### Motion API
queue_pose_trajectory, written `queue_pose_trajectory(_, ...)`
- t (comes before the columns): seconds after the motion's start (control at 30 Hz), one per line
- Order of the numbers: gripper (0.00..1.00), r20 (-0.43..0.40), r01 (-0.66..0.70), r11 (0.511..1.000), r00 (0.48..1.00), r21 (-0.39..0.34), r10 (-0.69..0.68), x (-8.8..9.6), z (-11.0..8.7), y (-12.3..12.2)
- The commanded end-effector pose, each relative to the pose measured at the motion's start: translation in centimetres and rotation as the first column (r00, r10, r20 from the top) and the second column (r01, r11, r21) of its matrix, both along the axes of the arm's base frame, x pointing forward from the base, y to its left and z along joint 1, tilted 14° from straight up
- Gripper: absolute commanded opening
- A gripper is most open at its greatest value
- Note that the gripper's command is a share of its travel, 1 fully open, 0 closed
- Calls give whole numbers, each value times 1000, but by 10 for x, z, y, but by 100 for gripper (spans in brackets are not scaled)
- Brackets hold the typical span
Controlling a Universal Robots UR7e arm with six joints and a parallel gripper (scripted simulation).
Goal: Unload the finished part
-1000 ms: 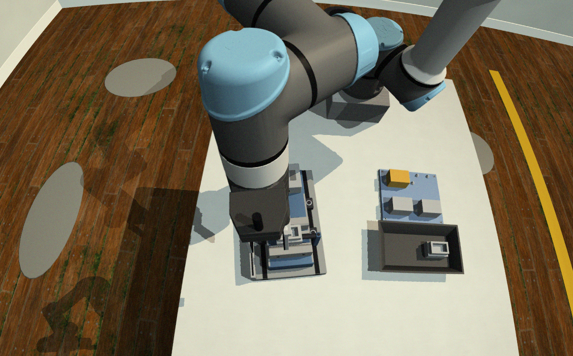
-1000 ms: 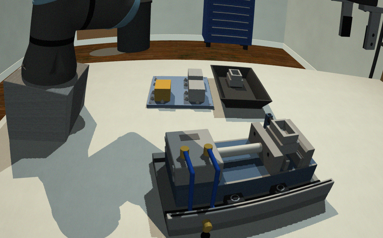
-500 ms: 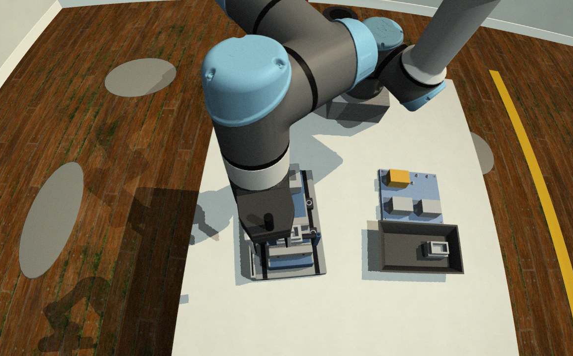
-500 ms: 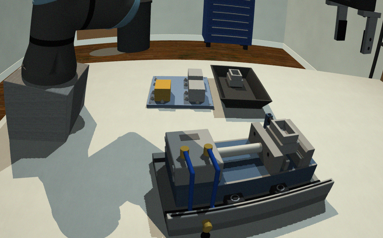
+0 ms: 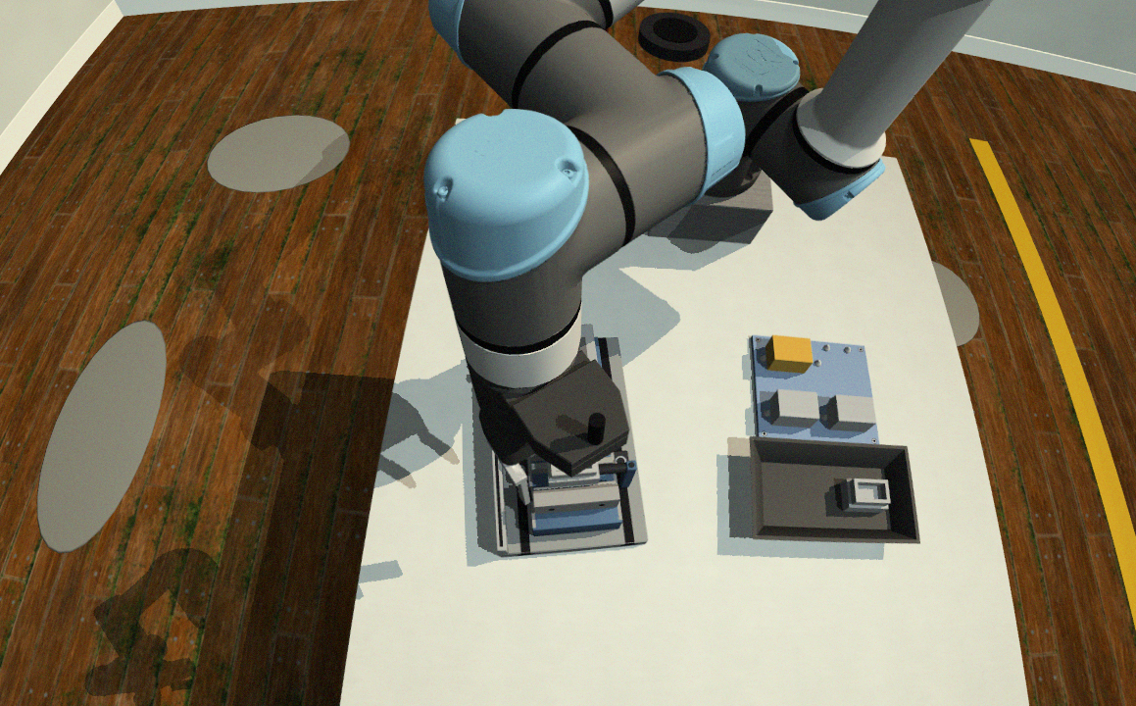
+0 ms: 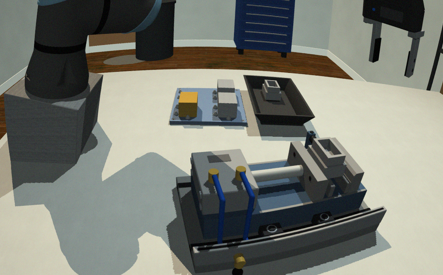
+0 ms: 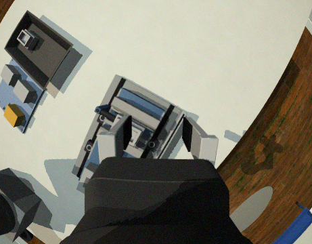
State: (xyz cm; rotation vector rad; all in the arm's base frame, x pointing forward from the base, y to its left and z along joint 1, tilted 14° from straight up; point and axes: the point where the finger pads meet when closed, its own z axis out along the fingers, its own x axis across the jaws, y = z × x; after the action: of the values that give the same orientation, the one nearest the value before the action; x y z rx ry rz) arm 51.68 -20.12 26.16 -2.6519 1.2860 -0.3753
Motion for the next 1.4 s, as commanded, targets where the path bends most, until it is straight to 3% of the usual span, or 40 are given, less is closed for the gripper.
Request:
queue_pose_trajectory(0.0, 100, 1, -126, 991, 992, -42, 126, -3, -9, 3)
queue_pose_trajectory(0.2, 100, -12, -266, 960, 964, -88, 266, -9, -22, 7)
queue_pose_trajectory(0.37, 100, -30, -388, 913, 921, -127, 388, -14, -33, 10)
queue_pose_trajectory(0.47, 100, -48, -484, 861, 874, -156, 483, -18, -42, 13)
queue_pose_trajectory(0.53, 100, -48, -484, 861, 874, -156, 483, -18, -42, 13)
queue_pose_trajectory(0.63, 100, -71, -582, 792, 812, -184, 580, -23, -52, 15)
queue_pose_trajectory(0.7, 100, -75, -598, 779, 800, -188, 595, -24, -54, 15)
queue_pose_trajectory(1.03, 100, -143, -794, 560, 599, -237, 788, -38, -77, 20)
queue_pose_trajectory(1.1, 100, -143, -794, 560, 599, -237, 788, -38, -77, 20)
queue_pose_trajectory(1.37, 100, -170, -848, 468, 514, -248, 841, -43, -86, 21)
